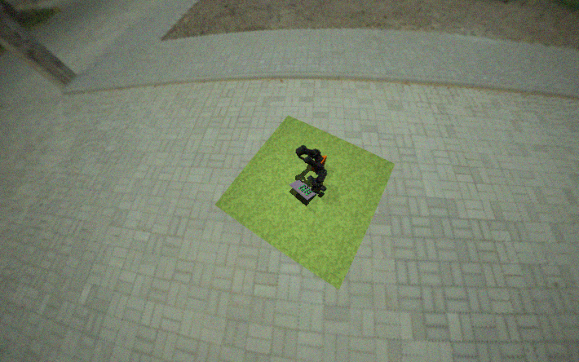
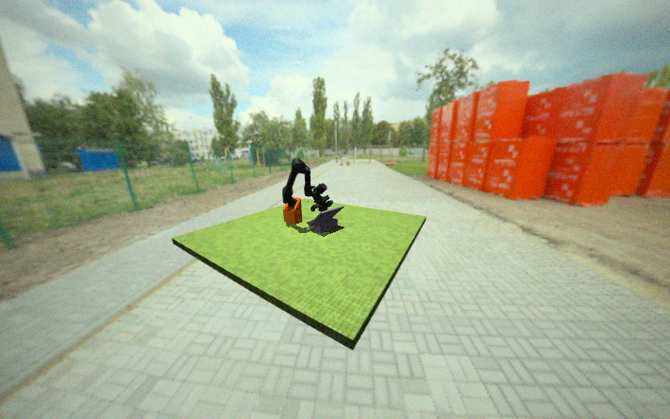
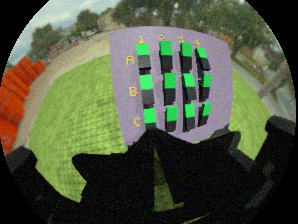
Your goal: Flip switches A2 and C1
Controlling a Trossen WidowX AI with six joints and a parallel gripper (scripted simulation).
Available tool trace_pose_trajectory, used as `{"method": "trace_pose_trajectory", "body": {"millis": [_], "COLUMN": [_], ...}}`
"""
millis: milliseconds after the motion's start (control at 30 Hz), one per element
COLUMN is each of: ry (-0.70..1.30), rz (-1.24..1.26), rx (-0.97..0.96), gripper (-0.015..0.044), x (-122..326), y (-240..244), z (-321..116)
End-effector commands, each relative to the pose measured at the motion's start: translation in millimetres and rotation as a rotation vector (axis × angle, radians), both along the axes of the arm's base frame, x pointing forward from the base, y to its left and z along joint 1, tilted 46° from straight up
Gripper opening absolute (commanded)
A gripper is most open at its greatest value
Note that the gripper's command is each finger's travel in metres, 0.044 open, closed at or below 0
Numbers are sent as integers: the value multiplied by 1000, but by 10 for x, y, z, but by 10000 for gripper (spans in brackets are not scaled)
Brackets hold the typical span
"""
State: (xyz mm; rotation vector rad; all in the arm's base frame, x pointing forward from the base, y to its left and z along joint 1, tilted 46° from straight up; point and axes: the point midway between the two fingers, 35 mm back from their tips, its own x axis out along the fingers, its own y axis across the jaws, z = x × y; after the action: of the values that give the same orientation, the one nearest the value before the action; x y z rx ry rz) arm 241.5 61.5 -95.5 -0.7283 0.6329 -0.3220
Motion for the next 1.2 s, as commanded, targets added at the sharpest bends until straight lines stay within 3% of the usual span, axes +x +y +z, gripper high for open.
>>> {"method": "trace_pose_trajectory", "body": {"millis": [0, 933, 1167], "ry": [4, 4, 35], "rz": [3, 3, -6], "rx": [0, 0, 20], "gripper": [0, 0, 0], "x": [2, 30, -203], "y": [-1, -21, 191], "z": [-9, -25, 20]}}
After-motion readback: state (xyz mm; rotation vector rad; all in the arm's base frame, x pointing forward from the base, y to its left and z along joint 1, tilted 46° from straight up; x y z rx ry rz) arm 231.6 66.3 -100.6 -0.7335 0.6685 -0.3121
